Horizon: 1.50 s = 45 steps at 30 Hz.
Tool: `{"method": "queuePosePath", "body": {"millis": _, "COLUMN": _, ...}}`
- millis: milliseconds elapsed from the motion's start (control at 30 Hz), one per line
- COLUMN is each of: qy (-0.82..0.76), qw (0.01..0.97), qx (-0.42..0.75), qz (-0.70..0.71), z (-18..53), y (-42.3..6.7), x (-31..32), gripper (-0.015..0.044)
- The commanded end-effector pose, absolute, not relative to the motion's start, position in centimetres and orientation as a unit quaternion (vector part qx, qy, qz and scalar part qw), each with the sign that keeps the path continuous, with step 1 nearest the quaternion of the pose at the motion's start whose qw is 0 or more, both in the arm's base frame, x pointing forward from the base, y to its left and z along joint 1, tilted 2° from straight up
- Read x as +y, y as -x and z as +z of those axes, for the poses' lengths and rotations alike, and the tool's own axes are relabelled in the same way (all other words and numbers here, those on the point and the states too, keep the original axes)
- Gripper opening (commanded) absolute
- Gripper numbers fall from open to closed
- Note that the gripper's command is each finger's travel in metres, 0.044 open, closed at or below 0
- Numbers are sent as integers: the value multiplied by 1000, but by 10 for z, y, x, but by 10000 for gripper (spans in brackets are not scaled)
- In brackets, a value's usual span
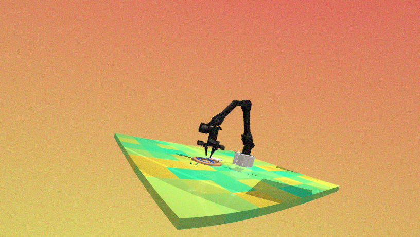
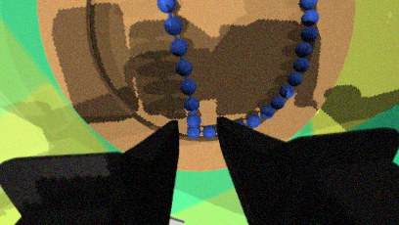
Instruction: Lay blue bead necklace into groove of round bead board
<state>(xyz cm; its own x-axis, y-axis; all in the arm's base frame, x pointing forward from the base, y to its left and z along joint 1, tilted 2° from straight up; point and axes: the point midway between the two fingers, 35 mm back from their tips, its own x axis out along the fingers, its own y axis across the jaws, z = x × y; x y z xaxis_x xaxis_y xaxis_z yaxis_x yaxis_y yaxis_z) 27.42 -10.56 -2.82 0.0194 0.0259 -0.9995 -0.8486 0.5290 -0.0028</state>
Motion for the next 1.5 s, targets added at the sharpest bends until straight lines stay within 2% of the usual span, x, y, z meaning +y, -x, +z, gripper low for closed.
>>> {"method": "queuePosePath", "body": {"millis": 0, "qy": 339, "qw": 626, "qx": 608, "qz": 350, "z": -37, "y": -273, "x": -105, "gripper": 120}}
{"method": "queuePosePath", "body": {"millis": 200, "qy": 339, "qw": 626, "qx": 609, "qz": 351, "z": -40, "y": -272, "x": -105, "gripper": 120}}
{"method": "queuePosePath", "body": {"millis": 367, "qy": 337, "qw": 627, "qx": 609, "qz": 349, "z": -37, "y": -273, "x": -105, "gripper": 0}}
{"method": "queuePosePath", "body": {"millis": 1467, "qy": 337, "qw": 627, "qx": 609, "qz": 349, "z": -37, "y": -273, "x": -105, "gripper": 0}}
